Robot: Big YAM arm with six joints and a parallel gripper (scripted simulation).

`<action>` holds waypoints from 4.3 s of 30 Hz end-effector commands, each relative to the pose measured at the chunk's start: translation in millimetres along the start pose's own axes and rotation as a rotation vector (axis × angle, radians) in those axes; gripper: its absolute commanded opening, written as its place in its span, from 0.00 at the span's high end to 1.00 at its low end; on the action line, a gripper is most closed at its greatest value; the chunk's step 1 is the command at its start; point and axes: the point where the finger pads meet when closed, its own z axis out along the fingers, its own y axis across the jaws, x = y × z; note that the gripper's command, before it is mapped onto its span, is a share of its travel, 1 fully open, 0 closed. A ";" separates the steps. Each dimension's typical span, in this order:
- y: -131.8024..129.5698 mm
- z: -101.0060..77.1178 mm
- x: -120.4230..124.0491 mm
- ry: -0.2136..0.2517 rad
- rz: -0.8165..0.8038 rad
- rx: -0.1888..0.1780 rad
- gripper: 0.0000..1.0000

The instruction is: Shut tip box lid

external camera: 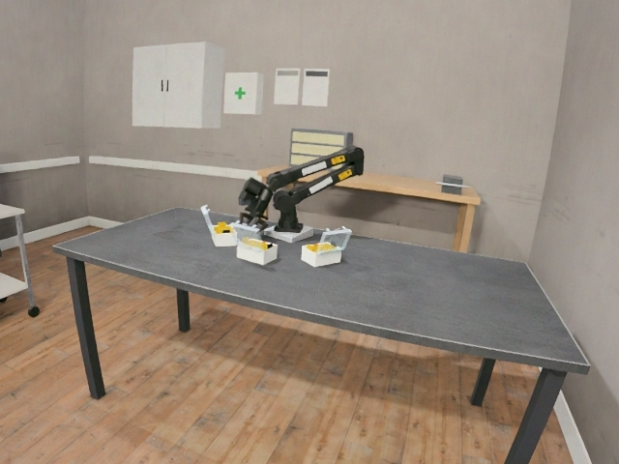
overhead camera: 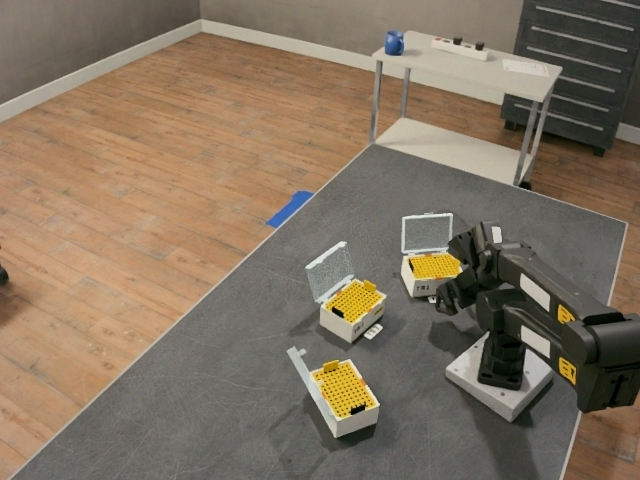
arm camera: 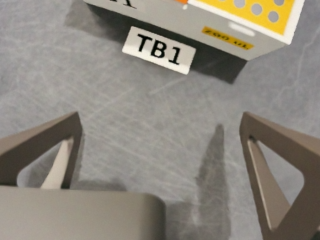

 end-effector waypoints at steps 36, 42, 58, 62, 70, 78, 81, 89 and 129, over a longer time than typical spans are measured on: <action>-4.0 -22.1 -40.3 -0.065 -0.019 0.014 0.00; -6.7 -52.4 -53.4 -0.071 -0.026 0.026 0.00; -4.2 -116.7 -83.4 -0.070 -0.028 0.029 0.00; -3.8 -133.1 -91.4 -0.062 -0.025 0.026 0.00; -3.8 -147.7 -99.1 -0.049 -0.022 0.022 0.00; -4.9 -147.8 -101.7 -0.059 -0.025 0.026 0.00; -4.9 -147.8 -101.6 -0.059 -0.025 0.026 0.00; -4.9 -147.8 -101.6 -0.059 -0.025 0.026 0.00; 81.3 -140.6 -119.2 -0.079 -0.336 -0.182 0.00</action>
